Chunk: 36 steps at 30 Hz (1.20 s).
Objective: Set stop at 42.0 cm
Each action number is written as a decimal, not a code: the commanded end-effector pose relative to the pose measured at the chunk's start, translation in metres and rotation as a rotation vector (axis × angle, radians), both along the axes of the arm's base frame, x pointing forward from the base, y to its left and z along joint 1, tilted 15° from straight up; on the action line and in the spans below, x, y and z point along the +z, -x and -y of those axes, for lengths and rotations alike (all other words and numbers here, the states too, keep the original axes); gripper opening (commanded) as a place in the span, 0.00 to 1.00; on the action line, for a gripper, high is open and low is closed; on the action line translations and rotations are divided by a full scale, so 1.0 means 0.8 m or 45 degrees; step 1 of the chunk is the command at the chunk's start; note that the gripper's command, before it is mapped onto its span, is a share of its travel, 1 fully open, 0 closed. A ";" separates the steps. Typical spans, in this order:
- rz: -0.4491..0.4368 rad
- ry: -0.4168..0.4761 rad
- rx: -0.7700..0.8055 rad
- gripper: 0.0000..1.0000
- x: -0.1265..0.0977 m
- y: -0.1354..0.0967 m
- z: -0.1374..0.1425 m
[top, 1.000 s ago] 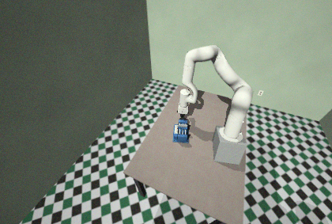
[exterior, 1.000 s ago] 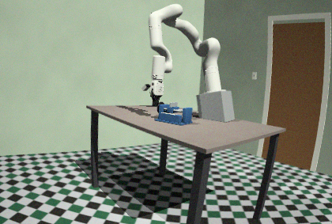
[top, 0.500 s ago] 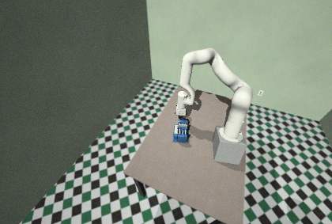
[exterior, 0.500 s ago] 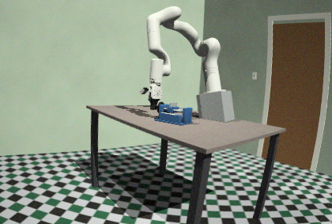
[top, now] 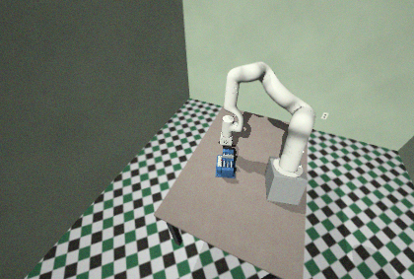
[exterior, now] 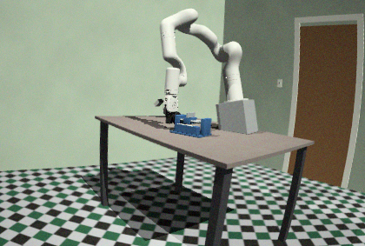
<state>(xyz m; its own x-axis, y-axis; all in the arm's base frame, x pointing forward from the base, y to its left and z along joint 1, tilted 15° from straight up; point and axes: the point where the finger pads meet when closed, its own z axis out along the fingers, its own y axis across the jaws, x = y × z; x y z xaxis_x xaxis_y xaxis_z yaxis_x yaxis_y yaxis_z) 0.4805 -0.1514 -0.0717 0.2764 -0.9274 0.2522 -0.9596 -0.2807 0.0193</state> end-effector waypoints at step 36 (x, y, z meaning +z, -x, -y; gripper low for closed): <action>0.004 0.000 0.001 0.06 0.027 0.059 0.011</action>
